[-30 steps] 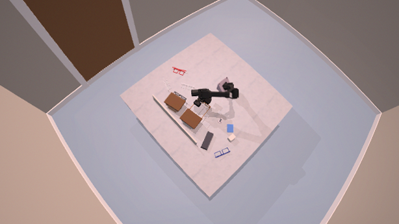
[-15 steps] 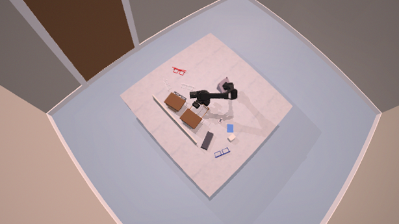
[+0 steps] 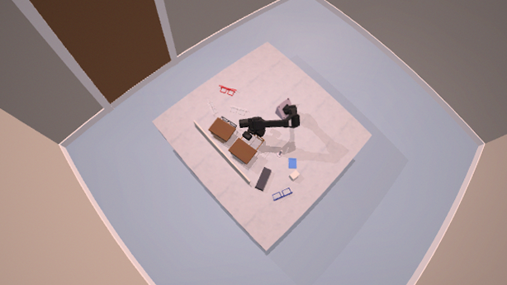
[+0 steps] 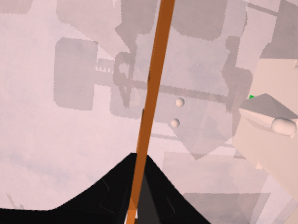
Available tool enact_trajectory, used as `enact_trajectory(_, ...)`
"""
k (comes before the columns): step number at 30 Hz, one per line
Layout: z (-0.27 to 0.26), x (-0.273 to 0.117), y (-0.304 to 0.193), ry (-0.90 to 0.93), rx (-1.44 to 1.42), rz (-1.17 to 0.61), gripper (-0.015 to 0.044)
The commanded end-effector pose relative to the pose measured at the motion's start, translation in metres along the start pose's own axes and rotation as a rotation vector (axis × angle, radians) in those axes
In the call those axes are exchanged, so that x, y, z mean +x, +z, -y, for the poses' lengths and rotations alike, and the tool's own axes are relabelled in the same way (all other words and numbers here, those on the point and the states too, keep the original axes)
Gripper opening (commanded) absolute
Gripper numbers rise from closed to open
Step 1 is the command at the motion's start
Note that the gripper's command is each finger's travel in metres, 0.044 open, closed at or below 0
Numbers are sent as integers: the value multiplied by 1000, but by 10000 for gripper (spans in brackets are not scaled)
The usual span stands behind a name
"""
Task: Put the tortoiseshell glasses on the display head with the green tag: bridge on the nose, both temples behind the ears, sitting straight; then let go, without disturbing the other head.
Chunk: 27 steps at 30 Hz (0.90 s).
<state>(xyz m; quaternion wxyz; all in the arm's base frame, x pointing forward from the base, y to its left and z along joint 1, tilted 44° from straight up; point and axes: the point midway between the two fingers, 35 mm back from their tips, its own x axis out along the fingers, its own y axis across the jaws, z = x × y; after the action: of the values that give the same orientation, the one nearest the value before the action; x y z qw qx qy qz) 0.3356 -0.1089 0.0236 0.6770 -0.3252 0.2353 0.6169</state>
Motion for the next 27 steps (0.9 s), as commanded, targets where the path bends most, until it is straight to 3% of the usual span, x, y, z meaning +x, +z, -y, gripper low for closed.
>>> enact_trajectory(1, 7, 1, -1, 1, 10, 7, 0)
enact_trajectory(27, 42, 1, -1, 0, 9, 7, 0)
